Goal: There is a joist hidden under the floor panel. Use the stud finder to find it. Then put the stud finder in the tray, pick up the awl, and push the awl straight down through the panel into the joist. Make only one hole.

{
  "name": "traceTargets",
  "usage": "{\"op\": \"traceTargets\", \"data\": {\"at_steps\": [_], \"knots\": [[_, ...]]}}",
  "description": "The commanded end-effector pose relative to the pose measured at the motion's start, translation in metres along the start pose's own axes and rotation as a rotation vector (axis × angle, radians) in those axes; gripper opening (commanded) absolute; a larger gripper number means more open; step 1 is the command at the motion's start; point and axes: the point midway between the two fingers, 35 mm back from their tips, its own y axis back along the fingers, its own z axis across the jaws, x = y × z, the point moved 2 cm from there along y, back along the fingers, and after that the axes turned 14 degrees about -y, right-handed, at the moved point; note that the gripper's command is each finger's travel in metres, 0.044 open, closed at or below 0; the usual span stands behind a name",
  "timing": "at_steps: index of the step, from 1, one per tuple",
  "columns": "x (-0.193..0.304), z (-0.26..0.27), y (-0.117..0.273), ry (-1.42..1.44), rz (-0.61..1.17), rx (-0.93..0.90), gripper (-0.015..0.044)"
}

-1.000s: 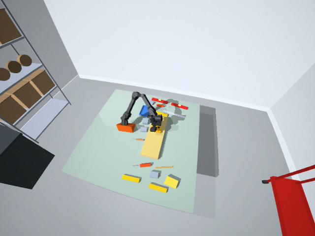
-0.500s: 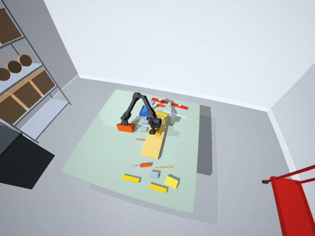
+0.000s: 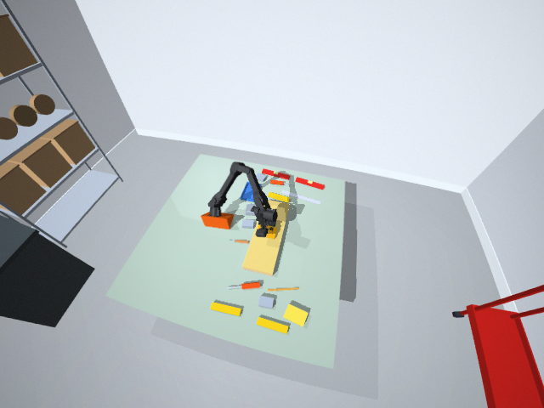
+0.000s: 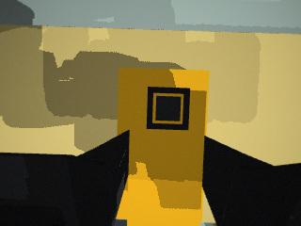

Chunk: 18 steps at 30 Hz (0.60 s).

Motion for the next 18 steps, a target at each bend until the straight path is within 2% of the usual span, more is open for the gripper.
{"op": "traceTargets", "data": {"at_steps": [1, 18], "knots": [[-0.003, -0.009, -0.001, 0.001, 0.001, 0.003, 0.0], [-0.012, -0.044, 0.0, 0.002, 0.0, 0.005, 0.0]]}}
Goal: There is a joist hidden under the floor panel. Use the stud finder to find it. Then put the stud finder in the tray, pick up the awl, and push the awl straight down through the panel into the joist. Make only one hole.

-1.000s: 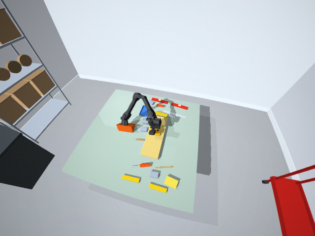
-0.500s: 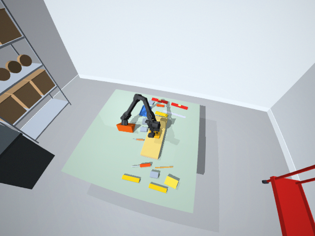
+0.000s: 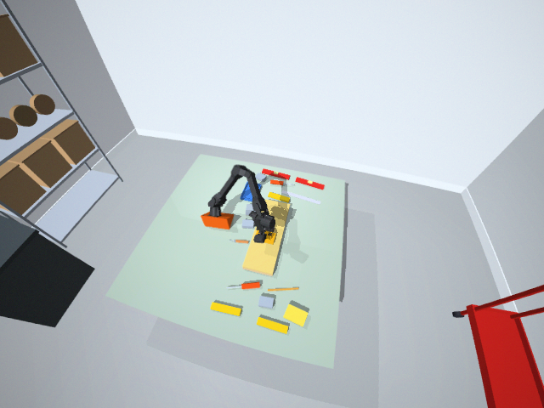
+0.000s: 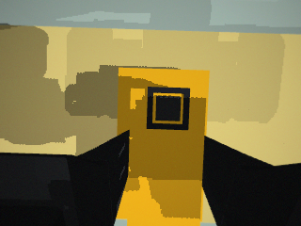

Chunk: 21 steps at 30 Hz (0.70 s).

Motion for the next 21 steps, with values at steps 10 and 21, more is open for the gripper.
{"op": "traceTargets", "data": {"at_steps": [10, 21], "knots": [[-0.008, -0.028, 0.0, 0.002, 0.0, 0.005, 0.0], [-0.014, -0.051, 0.0, 0.003, 0.0, 0.006, 0.0]]}}
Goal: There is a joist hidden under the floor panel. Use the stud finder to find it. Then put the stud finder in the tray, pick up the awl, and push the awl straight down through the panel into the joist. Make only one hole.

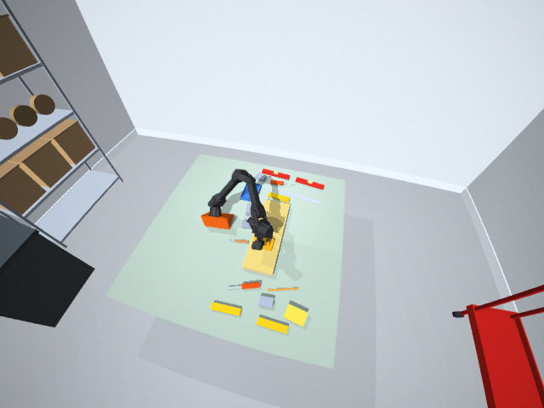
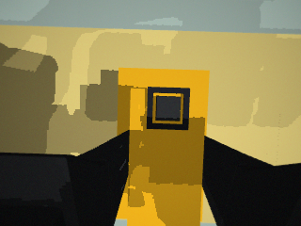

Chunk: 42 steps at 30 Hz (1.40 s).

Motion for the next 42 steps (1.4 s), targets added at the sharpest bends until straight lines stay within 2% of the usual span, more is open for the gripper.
{"op": "traceTargets", "data": {"at_steps": [1, 42], "knots": [[-0.003, -0.009, -0.001, 0.002, 0.001, 0.003, 0.0], [-0.025, -0.095, 0.002, 0.004, -0.002, 0.009, 0.0]]}}
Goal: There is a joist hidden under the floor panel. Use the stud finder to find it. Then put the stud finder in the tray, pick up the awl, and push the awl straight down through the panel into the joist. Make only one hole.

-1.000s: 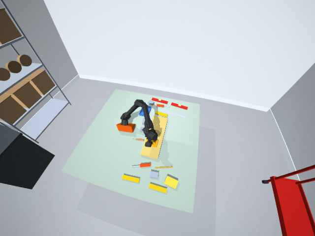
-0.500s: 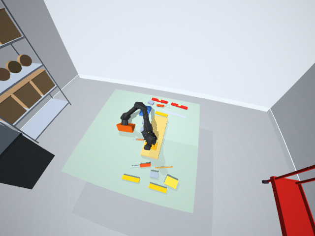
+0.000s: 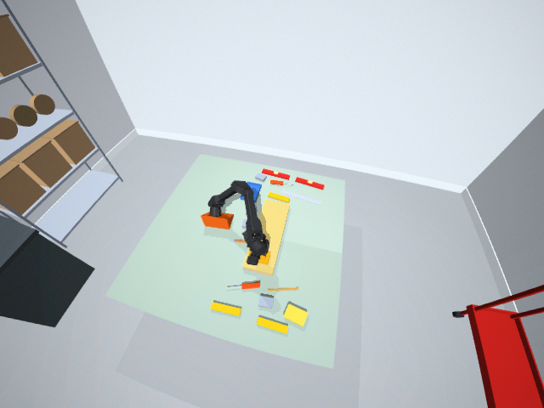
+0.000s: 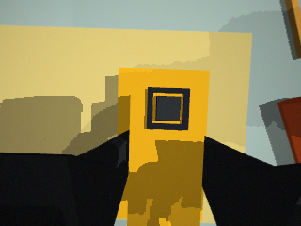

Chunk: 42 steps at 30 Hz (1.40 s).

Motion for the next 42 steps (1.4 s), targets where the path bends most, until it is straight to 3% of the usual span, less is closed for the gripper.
{"op": "traceTargets", "data": {"at_steps": [1, 18, 42], "knots": [[-0.003, -0.009, -0.001, 0.003, 0.001, 0.003, 0.0], [-0.006, -0.015, 0.004, 0.0, -0.001, 0.002, 0.0], [-0.032, -0.012, 0.097, 0.005, 0.001, 0.008, 0.0]]}}
